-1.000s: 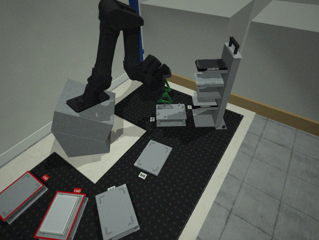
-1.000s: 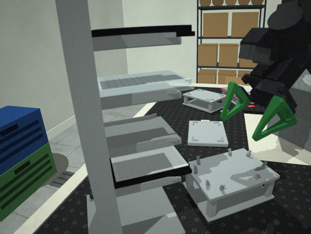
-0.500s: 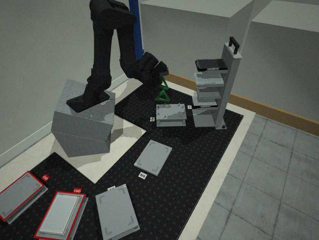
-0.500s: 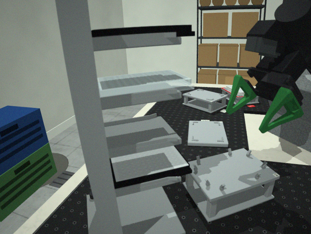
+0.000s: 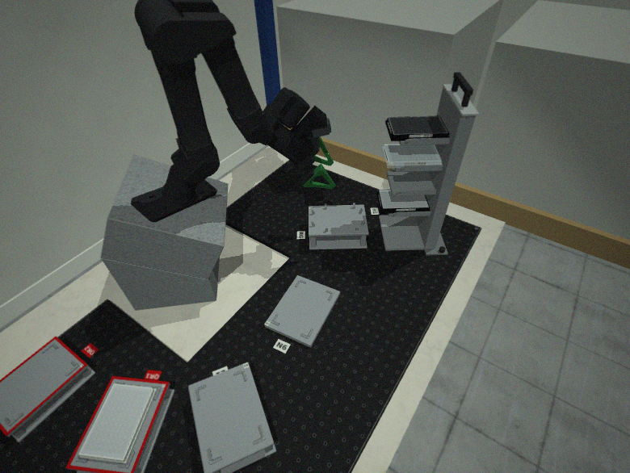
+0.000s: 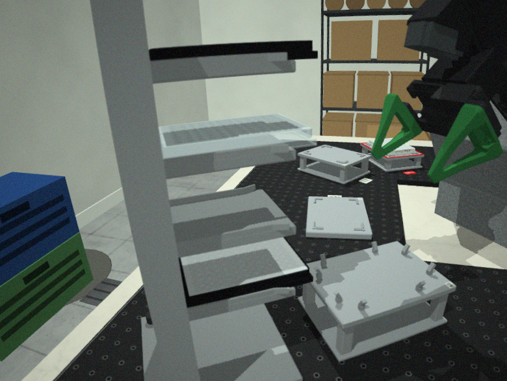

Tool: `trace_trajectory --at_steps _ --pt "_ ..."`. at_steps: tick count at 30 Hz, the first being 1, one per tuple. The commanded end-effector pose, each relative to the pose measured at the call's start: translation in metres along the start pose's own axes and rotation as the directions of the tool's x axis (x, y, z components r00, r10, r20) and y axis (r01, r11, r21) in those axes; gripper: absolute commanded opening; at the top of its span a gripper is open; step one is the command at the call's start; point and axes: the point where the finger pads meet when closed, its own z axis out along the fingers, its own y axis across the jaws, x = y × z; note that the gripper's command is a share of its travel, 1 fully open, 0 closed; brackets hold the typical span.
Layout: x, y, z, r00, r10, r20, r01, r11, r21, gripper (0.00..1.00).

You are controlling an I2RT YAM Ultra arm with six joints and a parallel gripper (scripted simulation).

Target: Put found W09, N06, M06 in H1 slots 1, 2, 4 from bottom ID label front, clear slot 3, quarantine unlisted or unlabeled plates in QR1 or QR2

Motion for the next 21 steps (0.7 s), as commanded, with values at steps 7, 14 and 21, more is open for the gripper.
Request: trace_trajectory --at_steps 7,14,21 --pt "-0.025 0.002 -0.016 1.000 -0.001 -0.024 0.001 1.000 0.015 1.00" --pt "-0.042 0.002 -0.033 1.000 0.000 -0.025 0.000 1.000 0.015 1.00" --pt "-0.057 0.002 -0.047 1.000 0.001 -0.025 -0.001 1.000 0.015 1.00"
